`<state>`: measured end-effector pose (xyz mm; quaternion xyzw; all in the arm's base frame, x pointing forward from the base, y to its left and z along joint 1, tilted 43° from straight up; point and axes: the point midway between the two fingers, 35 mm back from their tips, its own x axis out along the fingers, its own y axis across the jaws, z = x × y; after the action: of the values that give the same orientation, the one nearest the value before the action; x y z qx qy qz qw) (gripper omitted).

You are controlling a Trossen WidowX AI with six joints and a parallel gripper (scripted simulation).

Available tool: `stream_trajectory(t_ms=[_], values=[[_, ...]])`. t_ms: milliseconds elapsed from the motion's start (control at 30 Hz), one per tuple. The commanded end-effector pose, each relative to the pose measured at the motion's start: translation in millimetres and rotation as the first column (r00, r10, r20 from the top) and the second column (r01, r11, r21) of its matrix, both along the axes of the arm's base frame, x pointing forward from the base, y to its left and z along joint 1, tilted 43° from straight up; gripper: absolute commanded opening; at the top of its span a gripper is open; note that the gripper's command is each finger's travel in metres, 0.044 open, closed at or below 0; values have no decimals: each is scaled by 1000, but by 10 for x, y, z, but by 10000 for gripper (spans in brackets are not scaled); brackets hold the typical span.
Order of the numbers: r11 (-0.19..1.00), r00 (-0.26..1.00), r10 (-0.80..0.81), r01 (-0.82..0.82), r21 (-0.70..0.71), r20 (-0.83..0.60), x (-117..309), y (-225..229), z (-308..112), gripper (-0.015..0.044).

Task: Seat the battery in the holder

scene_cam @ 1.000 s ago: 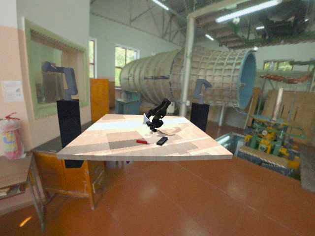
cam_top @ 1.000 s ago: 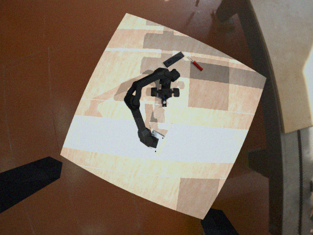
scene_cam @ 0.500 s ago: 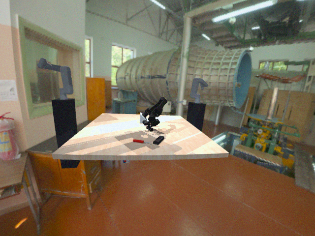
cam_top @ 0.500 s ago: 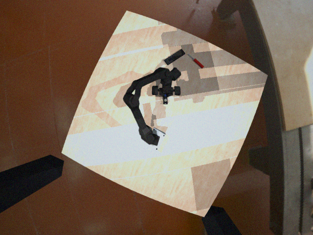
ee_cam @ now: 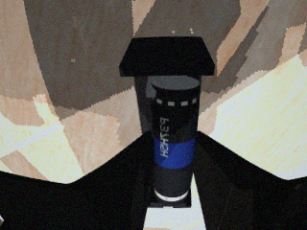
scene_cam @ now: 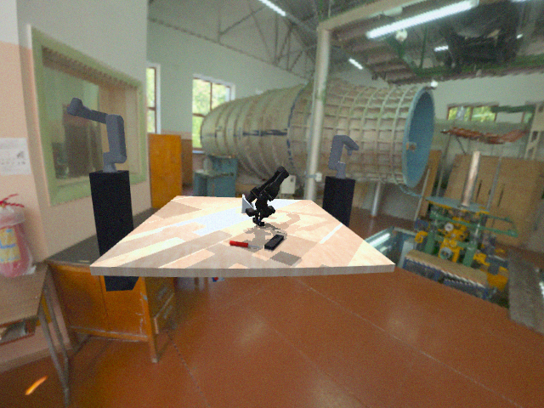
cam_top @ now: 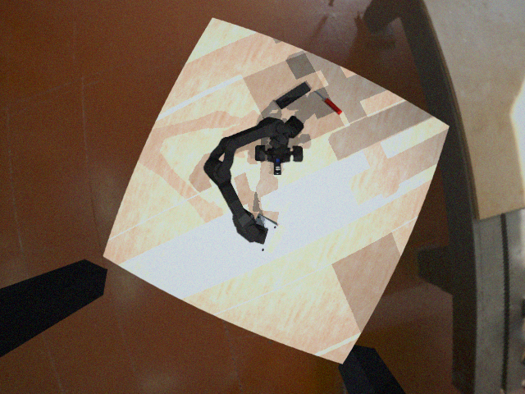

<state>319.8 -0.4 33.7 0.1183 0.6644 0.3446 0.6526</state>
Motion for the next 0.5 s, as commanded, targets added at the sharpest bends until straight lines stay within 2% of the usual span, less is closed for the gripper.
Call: stream_trajectory(t_ms=[0, 467], values=[[1000, 999, -18, 18, 11, 37, 48, 8, -6, 62], [998, 995, -55, 53, 30, 88, 17, 20, -24, 62]])
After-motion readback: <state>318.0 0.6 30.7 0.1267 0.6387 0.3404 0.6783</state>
